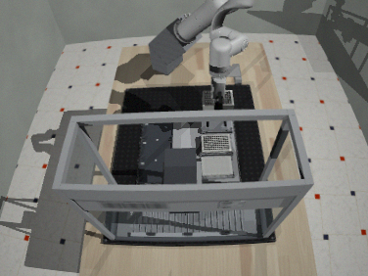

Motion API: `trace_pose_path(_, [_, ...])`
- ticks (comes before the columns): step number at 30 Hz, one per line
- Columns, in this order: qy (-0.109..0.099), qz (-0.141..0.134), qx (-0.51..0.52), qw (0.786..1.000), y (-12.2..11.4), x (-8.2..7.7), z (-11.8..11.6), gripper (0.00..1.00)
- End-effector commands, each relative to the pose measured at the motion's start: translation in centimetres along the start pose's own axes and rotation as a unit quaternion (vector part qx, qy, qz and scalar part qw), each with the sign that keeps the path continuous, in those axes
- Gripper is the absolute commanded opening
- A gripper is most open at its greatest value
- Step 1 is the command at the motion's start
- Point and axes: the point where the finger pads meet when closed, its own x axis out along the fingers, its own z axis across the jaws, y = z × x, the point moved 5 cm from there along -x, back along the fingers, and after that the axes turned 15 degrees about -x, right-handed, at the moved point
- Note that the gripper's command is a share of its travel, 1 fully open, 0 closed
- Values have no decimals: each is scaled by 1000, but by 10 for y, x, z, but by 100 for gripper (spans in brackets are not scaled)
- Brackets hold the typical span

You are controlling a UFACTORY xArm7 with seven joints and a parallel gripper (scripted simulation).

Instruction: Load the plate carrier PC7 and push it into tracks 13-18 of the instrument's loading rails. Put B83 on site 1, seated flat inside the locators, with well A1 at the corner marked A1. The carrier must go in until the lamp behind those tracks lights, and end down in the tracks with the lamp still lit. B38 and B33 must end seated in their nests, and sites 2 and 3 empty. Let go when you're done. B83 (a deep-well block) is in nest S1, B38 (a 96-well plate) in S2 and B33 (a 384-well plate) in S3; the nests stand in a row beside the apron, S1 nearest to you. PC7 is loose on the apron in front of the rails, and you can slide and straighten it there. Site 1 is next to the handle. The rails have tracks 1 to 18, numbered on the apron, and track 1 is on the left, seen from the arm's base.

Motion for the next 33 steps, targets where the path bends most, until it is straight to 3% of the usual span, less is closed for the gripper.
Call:
trace_pose_path(1, [1,-1,1,1000,0,-2,1,0])
trace_pose_path(5, [1,-1,1,1000,0,-2,1,0])
trace_pose_path(31, [1,-1,1,1000,-119,-2,-16,0])
trace_pose_path(33, [1,-1,1,1000,-119,-2,-16,0])
